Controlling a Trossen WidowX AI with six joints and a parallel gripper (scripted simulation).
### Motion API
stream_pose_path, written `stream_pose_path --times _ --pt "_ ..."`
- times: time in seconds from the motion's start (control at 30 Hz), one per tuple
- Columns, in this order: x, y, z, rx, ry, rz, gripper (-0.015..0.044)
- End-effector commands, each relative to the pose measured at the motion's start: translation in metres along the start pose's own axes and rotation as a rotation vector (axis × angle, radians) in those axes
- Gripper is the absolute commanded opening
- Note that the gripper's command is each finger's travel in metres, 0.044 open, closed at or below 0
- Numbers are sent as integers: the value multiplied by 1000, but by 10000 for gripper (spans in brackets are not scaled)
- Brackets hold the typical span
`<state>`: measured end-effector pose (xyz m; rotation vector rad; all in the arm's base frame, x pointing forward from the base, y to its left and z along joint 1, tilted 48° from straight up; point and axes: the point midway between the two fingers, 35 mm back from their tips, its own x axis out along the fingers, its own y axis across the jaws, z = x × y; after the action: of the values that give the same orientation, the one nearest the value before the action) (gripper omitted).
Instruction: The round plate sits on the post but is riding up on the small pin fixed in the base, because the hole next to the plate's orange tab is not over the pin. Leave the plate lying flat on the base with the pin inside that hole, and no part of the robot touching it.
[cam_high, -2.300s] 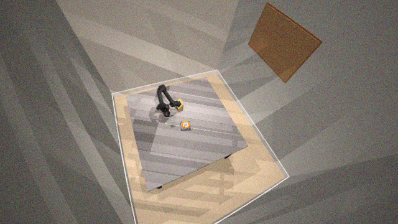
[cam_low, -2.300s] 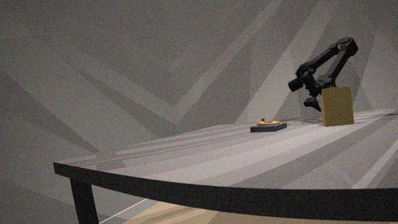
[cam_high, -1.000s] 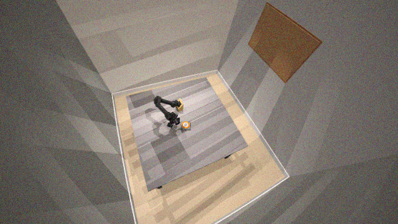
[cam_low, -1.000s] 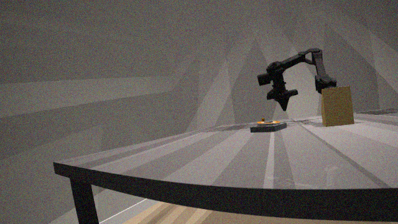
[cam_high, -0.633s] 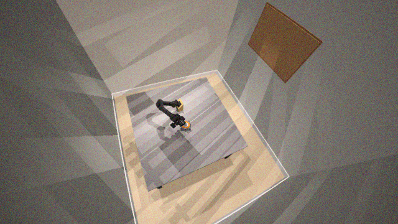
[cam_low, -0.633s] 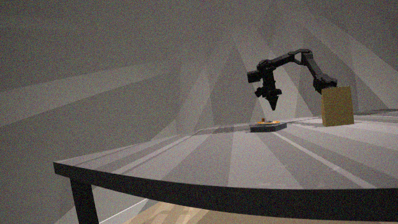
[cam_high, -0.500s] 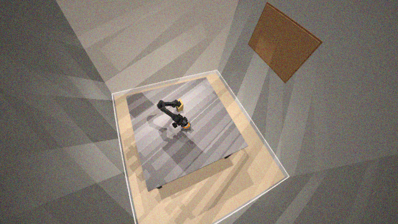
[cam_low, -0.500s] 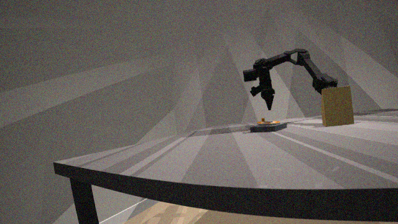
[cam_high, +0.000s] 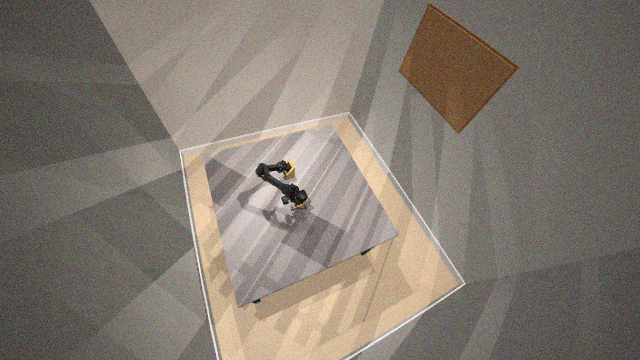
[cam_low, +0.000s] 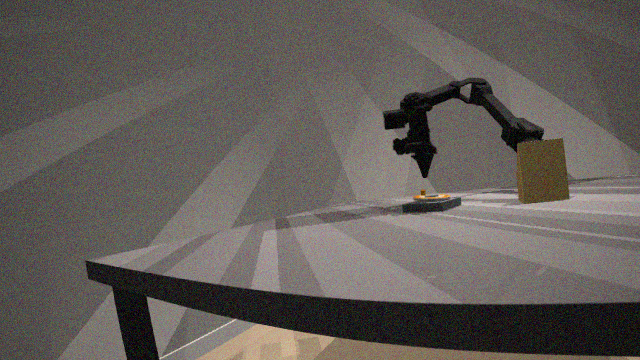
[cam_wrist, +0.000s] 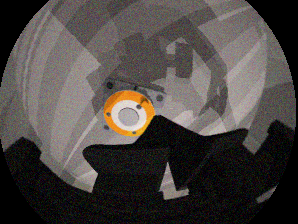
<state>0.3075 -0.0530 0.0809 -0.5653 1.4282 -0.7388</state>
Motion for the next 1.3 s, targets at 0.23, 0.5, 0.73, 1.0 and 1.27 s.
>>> stream_pose_path --times 0.23,0.5,0.73,1.0,1.27 --pt "42 -1 -4 -3 6 -2 0" --pt "42 2 2 -3 6 -2 0" --pt "42 6 10 -3 6 -2 0" --pt "42 12 14 -3 6 -2 0" --pt "41 16 17 -3 5 -2 0"
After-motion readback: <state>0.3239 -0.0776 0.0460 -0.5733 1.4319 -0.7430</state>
